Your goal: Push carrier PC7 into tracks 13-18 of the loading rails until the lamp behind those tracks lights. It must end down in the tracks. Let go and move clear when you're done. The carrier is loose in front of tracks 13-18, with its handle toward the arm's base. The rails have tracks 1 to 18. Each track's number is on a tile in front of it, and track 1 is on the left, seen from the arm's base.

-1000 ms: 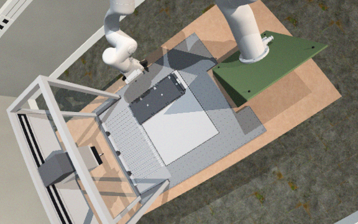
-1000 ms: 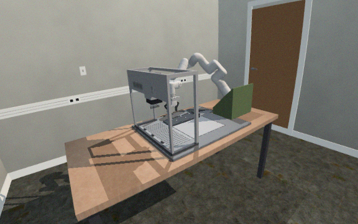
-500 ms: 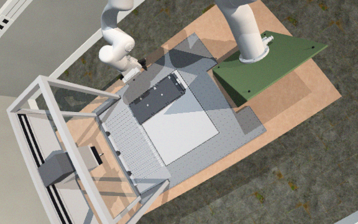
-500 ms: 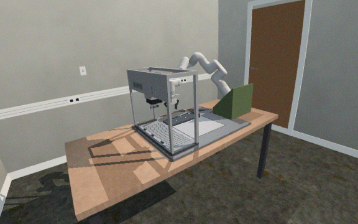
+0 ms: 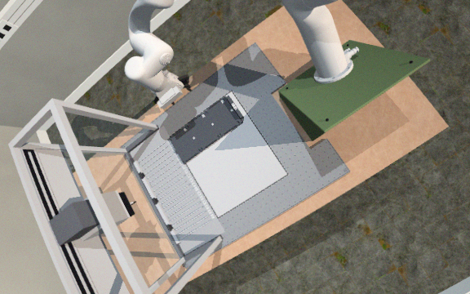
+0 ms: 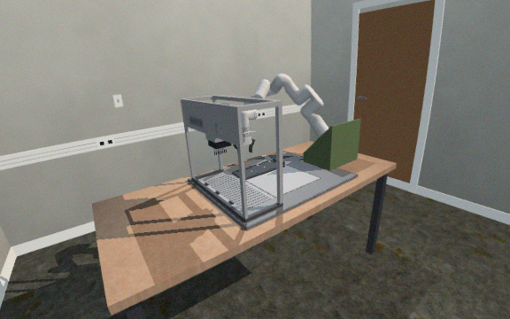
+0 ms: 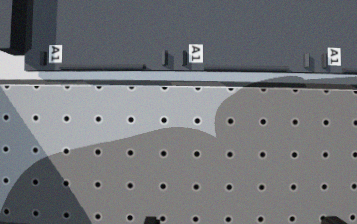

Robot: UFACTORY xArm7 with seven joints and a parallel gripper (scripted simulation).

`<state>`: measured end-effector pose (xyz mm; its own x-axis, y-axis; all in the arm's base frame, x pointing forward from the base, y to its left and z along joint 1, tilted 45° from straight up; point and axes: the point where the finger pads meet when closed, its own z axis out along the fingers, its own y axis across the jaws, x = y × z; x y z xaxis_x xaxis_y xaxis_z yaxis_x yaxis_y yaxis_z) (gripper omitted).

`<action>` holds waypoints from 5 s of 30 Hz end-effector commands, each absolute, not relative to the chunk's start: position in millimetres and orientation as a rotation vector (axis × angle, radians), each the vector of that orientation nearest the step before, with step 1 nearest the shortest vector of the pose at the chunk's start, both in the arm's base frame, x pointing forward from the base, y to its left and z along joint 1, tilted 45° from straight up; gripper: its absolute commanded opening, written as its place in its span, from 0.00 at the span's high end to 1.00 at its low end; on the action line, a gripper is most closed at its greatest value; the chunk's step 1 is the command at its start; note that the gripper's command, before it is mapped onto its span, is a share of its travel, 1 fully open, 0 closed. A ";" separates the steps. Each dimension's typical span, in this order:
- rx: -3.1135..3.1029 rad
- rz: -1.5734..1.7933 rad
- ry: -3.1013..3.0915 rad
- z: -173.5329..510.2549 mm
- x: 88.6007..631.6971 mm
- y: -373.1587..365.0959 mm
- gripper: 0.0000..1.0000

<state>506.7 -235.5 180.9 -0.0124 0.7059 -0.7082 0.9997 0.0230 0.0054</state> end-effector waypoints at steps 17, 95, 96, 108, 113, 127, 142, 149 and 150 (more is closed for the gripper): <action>1.732 -0.710 1.774 203.3 507.9 -212.1 0.00; 2.355 0.021 0.032 111.4 323.8 -96.5 0.18; 2.355 0.021 0.032 111.4 323.8 -96.5 0.18; 2.355 0.023 0.027 99.7 303.8 -85.6 0.18; 2.355 0.023 0.027 99.7 303.8 -85.5 0.18; 2.355 0.022 0.027 87.9 304.1 -97.3 0.18; 2.355 0.022 0.027 72.6 304.5 -112.7 0.18; 2.355 0.022 0.027 66.6 304.7 -118.6 0.18; 2.355 0.022 0.027 65.5 304.8 -119.8 0.18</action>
